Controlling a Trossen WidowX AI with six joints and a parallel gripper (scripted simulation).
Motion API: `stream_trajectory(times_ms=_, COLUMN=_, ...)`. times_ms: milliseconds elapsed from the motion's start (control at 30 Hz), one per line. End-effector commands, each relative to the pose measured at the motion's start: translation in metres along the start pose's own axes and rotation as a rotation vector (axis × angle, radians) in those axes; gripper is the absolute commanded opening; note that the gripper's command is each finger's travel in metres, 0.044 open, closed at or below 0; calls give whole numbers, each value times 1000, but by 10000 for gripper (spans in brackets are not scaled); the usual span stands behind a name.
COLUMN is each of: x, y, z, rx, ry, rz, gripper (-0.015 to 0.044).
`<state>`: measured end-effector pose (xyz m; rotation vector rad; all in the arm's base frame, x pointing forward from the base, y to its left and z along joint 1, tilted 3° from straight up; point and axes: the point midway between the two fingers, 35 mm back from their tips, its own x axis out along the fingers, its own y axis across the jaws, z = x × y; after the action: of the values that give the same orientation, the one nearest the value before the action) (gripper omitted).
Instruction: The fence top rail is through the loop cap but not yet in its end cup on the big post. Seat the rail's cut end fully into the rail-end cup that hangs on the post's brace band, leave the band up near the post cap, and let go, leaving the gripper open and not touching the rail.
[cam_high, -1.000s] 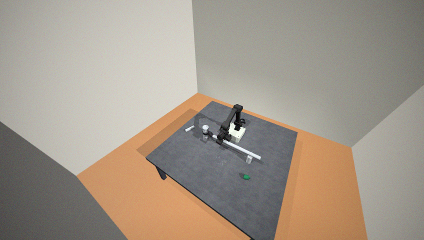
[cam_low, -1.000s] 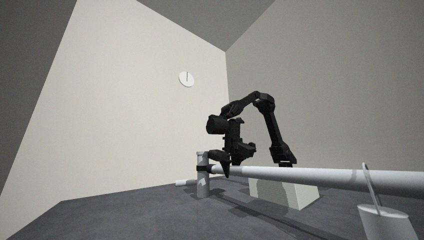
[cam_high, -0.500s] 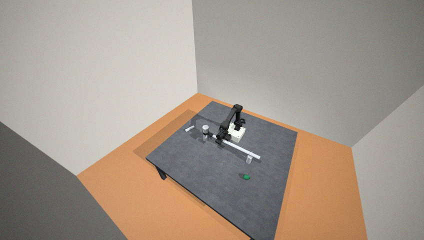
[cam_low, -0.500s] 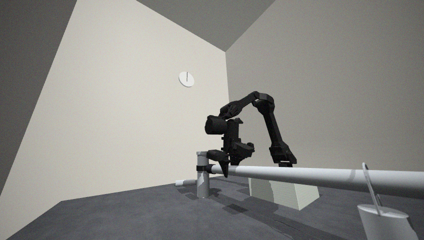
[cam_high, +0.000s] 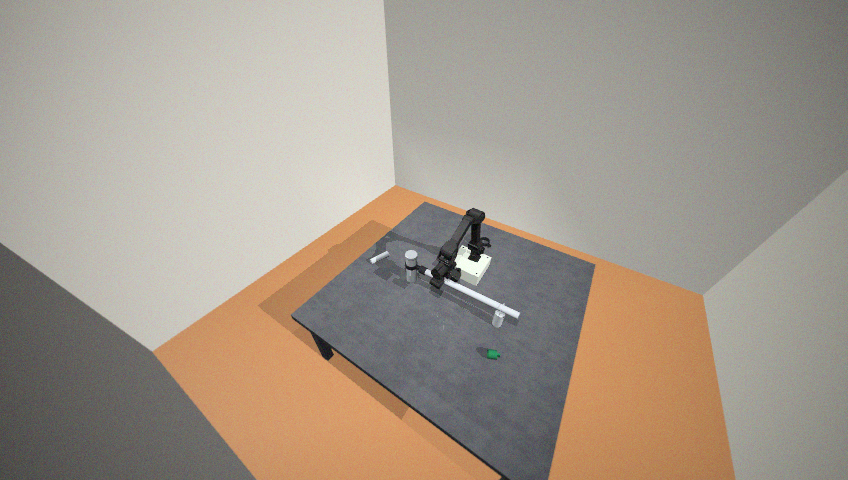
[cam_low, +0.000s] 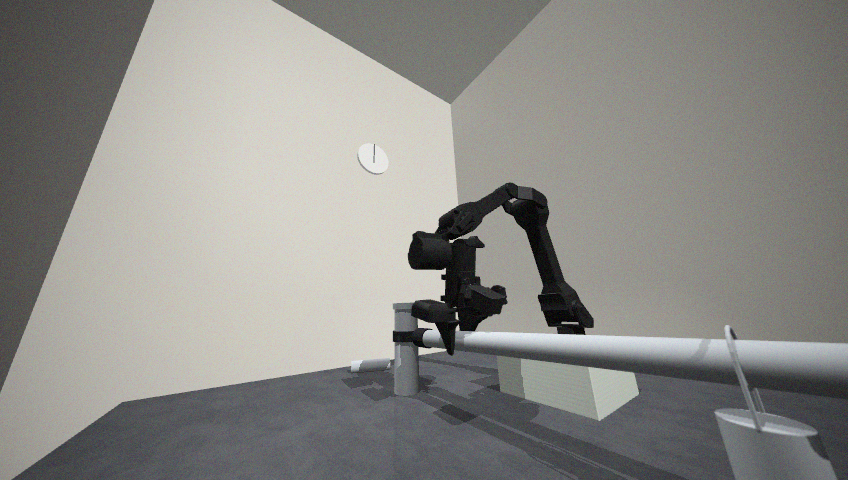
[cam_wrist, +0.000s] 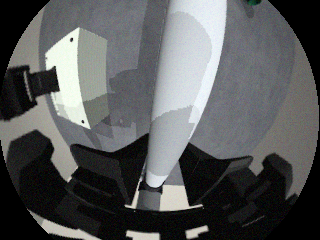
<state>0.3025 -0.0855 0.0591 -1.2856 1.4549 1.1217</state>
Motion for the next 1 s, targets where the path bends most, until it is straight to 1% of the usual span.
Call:
stream_trajectory(times_ms=0, x=-1, y=0, z=0, rx=1, ry=1, rz=-3, gripper=0)
stream_trajectory(times_ms=67, x=-1, y=0, z=0, rx=1, ry=1, rz=-3, gripper=0)
stream_trajectory(times_ms=400, x=-2, y=0, z=1, rx=1, ry=1, rz=-3, gripper=263)
stream_trajectory(times_ms=500, x=-9, y=-1, z=5, rx=0, ry=0, rz=-2, gripper=341)
stream_trajectory(times_ms=633, x=-28, y=0, z=18, rx=0, ry=-3, rz=-1, gripper=440)
stream_trajectory(times_ms=767, x=-47, y=2, z=30, rx=0, ry=-4, rz=0, gripper=440)
stream_trajectory(times_ms=933, x=-45, y=1, z=29, rx=-9, ry=-2, rz=1, gripper=440)
stream_trajectory(times_ms=967, x=-50, y=1, z=29, rx=-9, ry=-2, rz=1, gripper=440)
